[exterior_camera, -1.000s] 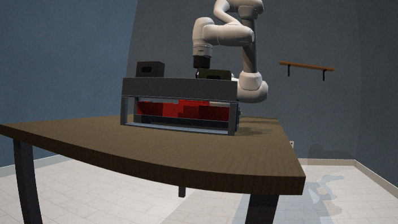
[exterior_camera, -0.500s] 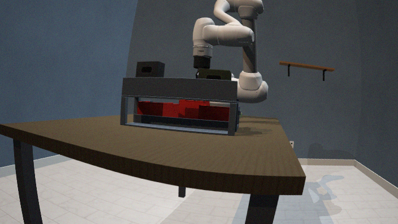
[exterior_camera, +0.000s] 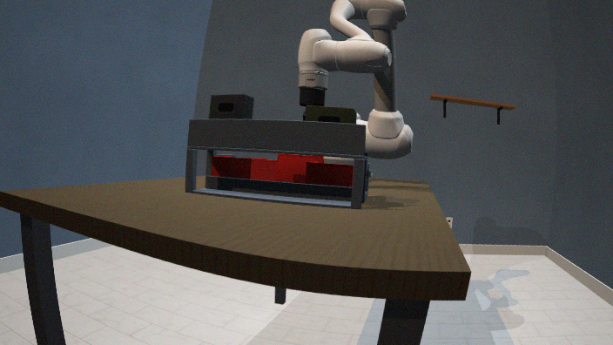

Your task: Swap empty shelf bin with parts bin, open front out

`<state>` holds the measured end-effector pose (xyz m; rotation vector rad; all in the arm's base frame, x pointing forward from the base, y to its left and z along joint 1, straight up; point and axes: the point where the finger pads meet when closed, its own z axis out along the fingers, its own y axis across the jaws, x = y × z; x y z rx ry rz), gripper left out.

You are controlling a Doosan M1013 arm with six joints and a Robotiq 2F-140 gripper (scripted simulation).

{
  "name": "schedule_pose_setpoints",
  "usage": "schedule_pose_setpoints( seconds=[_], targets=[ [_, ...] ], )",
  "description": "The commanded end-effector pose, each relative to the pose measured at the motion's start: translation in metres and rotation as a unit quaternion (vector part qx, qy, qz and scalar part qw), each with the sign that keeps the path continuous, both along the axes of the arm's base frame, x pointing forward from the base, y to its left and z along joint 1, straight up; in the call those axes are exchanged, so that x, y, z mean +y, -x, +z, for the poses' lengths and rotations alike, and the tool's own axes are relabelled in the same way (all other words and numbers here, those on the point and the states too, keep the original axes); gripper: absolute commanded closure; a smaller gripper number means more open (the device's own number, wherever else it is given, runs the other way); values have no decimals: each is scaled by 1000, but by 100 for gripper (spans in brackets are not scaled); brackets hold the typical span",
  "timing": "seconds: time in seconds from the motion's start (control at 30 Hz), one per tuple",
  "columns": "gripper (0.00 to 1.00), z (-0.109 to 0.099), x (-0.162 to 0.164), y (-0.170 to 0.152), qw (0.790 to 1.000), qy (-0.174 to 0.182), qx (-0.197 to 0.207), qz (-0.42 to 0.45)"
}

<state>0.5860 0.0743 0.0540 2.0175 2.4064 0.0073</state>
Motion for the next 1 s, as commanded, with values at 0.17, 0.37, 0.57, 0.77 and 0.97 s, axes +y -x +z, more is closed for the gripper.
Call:
schedule_pose_setpoints(
  seconds=[0.17,0.37,0.57,0.77,0.97],
  targets=[
    [90,0,-1,7,1000,0,0,0],
    [90,0,-2,10,1000,0,0,0],
    [90,0,-2,10,1000,0,0,0],
    [90,0,-2,10,1000,0,0,0],
    [90,0,-2,10,1000,0,0,0]
  ],
)
